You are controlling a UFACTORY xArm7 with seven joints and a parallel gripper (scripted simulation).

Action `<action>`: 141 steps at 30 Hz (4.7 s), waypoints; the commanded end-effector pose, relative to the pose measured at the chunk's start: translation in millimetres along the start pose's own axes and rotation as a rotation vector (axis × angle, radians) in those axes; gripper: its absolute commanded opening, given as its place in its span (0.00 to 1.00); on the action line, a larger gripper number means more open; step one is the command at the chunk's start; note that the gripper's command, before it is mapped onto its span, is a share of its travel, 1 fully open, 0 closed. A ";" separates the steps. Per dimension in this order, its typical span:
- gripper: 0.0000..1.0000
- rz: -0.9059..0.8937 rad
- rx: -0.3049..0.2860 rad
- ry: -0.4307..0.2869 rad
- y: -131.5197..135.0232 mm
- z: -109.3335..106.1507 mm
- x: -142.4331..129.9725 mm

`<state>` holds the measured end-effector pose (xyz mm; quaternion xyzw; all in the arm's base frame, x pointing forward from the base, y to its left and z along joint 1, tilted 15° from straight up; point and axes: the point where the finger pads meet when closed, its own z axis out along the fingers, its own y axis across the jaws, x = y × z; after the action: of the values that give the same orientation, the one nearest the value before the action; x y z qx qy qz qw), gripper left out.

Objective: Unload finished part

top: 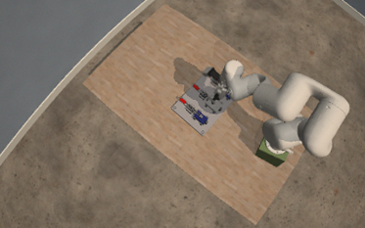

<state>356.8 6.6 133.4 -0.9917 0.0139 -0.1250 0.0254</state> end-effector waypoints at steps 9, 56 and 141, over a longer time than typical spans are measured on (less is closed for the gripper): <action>0.47 0.000 0.000 0.003 0.0 20.8 1.3; 0.47 0.000 0.000 0.003 0.0 58.7 116.9; 0.47 0.000 0.000 0.003 0.0 158.8 139.0</action>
<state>528.7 9.4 15.4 -0.9918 0.0138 -0.1245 0.0258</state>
